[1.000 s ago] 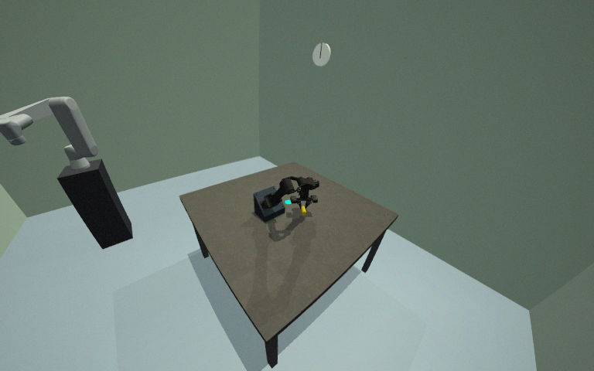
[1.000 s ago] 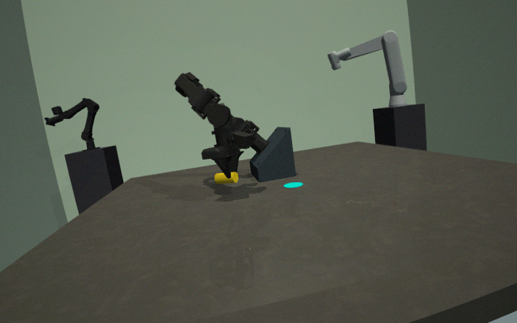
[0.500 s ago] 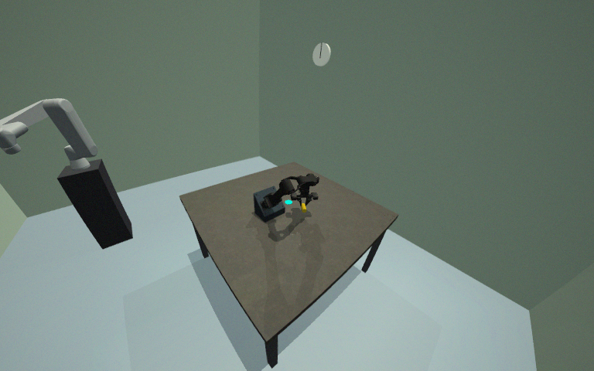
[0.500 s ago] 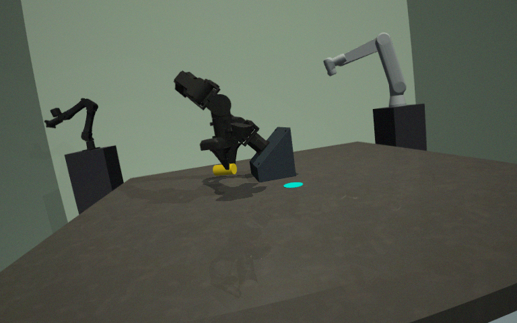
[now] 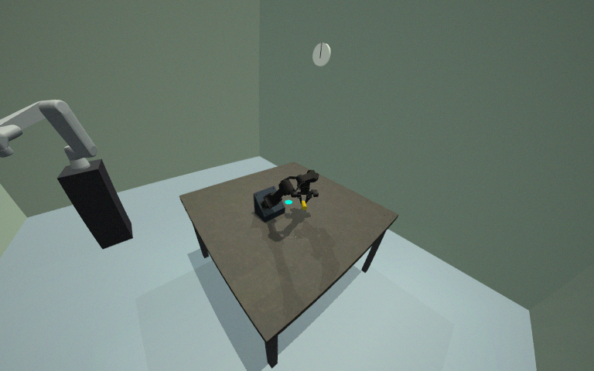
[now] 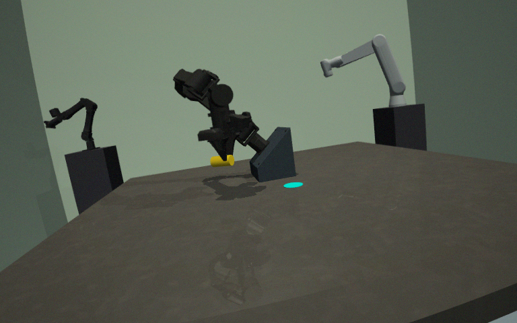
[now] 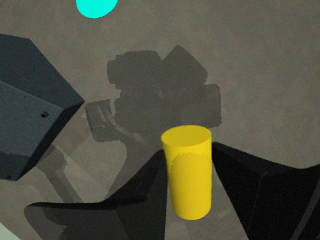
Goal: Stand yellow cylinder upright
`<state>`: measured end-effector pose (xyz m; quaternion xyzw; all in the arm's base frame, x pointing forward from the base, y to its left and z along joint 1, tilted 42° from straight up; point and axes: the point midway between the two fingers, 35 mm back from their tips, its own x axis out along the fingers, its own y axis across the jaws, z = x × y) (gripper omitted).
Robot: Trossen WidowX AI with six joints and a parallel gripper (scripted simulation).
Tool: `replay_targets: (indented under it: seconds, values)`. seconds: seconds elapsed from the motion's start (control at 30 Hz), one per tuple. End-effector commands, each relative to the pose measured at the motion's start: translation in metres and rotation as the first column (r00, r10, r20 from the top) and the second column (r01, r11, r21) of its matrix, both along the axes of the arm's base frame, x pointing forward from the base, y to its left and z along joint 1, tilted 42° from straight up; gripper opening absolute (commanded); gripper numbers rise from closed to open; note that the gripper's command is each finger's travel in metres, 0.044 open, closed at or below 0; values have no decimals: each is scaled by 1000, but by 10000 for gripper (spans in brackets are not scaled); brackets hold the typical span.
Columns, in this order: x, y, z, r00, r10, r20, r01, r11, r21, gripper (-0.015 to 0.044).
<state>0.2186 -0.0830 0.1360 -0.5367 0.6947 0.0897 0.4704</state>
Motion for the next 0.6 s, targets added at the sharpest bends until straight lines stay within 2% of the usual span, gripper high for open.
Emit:
replay_targets:
  seconds: [0.0, 0.27, 0.57]
  values:
    - [0, 4, 8, 1000, -1, 8, 1, 1000, -7, 105]
    - [-2, 9, 17, 1000, 0, 2, 0, 1000, -12, 105]
    - [10, 28, 4, 997, 61, -42, -61, 998, 5, 105]
